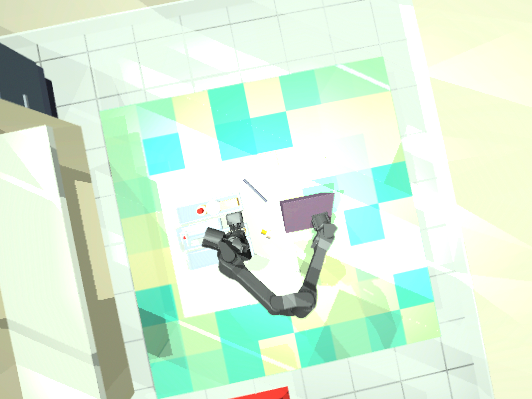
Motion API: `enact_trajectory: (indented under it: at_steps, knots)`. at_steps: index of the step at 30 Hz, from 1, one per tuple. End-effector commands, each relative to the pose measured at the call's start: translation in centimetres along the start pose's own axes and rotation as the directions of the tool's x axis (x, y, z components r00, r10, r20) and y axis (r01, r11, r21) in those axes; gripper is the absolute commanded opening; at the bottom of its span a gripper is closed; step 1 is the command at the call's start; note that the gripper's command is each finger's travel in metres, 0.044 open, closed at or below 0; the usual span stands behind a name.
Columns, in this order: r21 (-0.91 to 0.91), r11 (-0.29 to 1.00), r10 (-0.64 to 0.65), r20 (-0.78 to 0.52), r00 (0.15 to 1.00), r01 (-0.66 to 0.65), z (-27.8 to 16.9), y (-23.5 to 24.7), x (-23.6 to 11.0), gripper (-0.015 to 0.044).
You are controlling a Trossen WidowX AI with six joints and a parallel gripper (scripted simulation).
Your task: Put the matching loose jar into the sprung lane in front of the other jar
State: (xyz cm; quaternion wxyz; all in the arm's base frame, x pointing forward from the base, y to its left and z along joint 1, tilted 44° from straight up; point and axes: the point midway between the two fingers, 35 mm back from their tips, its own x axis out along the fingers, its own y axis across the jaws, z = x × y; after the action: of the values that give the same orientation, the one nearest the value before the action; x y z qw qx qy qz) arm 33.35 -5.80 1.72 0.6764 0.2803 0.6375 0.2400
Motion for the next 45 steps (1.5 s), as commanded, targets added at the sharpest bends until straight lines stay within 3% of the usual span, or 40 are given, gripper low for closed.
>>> enact_trajectory:
  at_steps: [1,45]
  knots:
    - [-0.011,1.000,0.007,0.024,1.000,-0.007,0.64,0.15,-0.18,0.0000]
    - [-0.011,1.000,0.007,0.024,1.000,-0.007,0.95,0.15,0.48,0.0000]
